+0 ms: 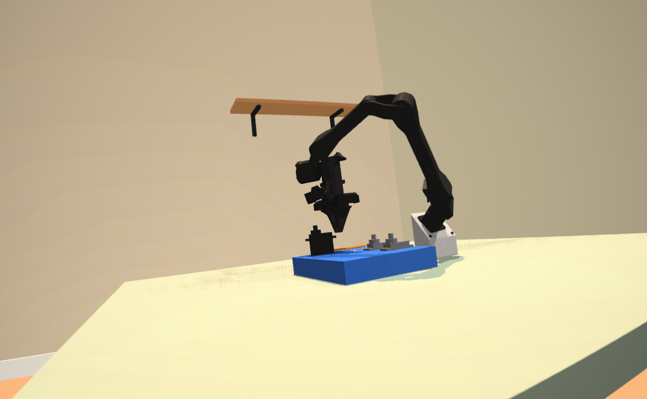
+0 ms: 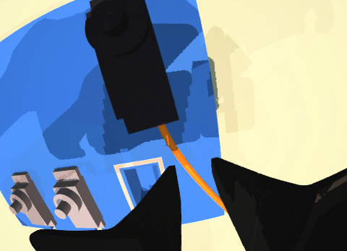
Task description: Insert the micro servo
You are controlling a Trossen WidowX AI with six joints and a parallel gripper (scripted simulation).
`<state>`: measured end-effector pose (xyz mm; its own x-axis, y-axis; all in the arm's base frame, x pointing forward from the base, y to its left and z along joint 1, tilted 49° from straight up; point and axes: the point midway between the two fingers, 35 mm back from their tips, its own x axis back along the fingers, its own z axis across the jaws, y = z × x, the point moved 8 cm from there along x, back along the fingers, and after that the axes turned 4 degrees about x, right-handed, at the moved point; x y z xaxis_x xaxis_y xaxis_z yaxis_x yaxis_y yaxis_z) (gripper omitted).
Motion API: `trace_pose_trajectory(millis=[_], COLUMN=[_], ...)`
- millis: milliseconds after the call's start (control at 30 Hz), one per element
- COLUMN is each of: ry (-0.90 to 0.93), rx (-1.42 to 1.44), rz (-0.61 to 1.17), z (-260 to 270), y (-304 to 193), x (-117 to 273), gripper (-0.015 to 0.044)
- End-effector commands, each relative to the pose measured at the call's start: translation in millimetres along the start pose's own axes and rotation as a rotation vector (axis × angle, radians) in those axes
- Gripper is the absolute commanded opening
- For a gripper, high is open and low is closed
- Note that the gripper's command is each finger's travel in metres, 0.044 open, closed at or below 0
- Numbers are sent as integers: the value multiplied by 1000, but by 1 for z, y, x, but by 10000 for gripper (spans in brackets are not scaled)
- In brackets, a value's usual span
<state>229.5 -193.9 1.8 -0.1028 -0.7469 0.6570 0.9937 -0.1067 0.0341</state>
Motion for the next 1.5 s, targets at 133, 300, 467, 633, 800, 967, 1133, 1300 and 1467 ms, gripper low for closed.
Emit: trace_pose_trajectory(millis=[133, 300, 467, 633, 800, 967, 1133, 1300, 1467], ry=[-8, -8, -8, -8, -8, -7, -7, -7, -7], rx=[-84, -84, -84, -83, -83, -83, -83, -83, -83], rz=[-10, -10, -10, -10, -10, -10, -10, -10, -10], z=[20, 19, 19, 19, 19, 19, 19, 19, 19], y=[51, 50, 51, 51, 51, 51, 51, 51, 51], x=[40, 40, 25, 14, 10, 3, -5, -6, -6], gripper=[315, 440, 440, 440, 440, 440, 440, 361, 230])
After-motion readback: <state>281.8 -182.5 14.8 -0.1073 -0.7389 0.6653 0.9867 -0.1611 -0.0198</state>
